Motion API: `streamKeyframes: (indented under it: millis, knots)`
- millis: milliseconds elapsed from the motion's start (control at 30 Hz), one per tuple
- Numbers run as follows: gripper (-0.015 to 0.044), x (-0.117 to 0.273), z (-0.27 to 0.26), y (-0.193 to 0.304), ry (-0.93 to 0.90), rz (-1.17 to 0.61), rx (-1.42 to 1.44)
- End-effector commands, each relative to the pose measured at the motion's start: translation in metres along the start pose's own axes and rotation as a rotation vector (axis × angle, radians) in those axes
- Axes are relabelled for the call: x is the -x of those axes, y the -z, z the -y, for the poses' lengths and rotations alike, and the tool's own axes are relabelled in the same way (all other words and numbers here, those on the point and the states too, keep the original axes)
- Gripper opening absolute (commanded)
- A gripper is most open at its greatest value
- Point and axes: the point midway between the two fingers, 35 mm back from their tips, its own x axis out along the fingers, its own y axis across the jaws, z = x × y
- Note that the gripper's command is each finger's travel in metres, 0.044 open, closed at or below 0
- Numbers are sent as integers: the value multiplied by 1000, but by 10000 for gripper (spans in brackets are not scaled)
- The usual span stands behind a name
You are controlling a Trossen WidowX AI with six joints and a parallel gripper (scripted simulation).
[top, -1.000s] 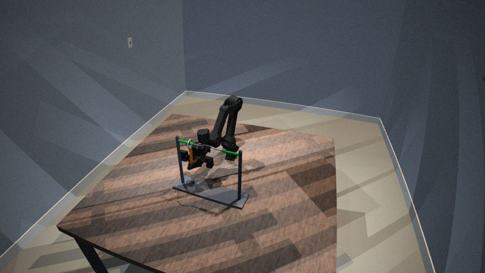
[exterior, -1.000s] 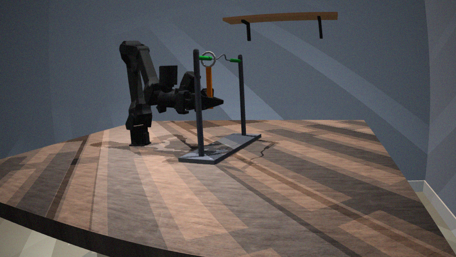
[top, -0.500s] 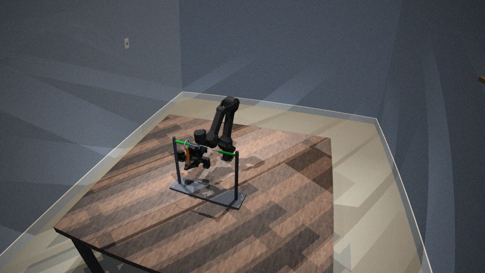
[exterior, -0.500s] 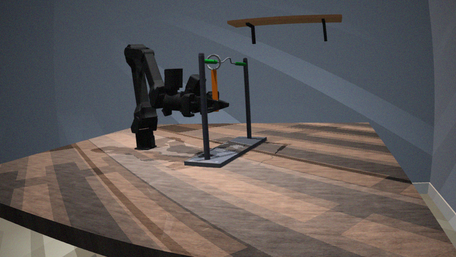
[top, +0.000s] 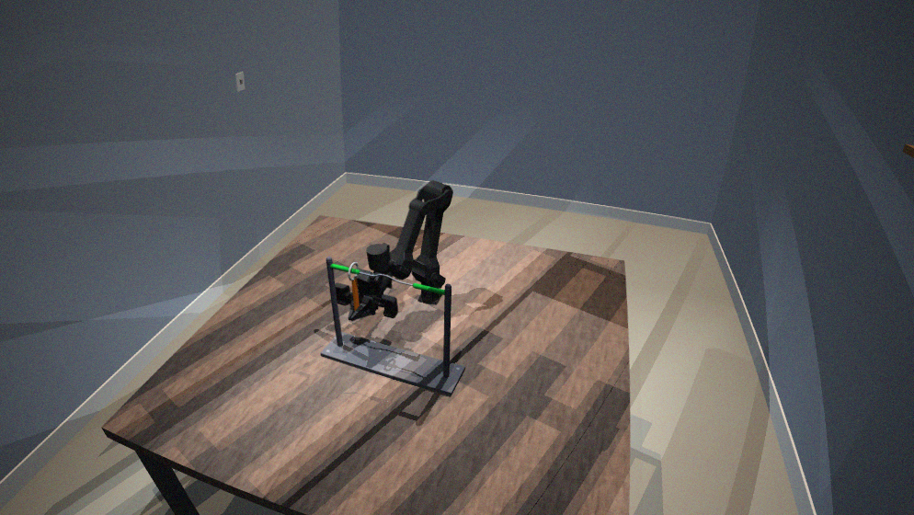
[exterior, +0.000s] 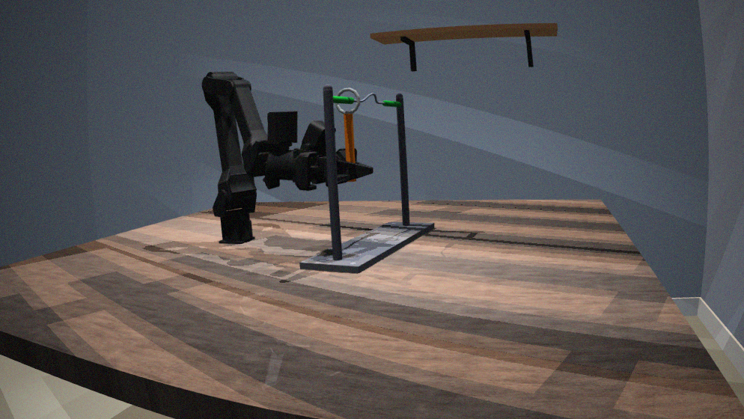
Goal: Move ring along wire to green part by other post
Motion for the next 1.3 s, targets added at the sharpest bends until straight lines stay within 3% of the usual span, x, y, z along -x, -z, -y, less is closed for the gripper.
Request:
streamKeyframes:
  millis: [0,1267]
  knots:
    - [-150,0,0,-1,6,3,-1]
    - [-150,-1,-41,-2,15,3,-32]
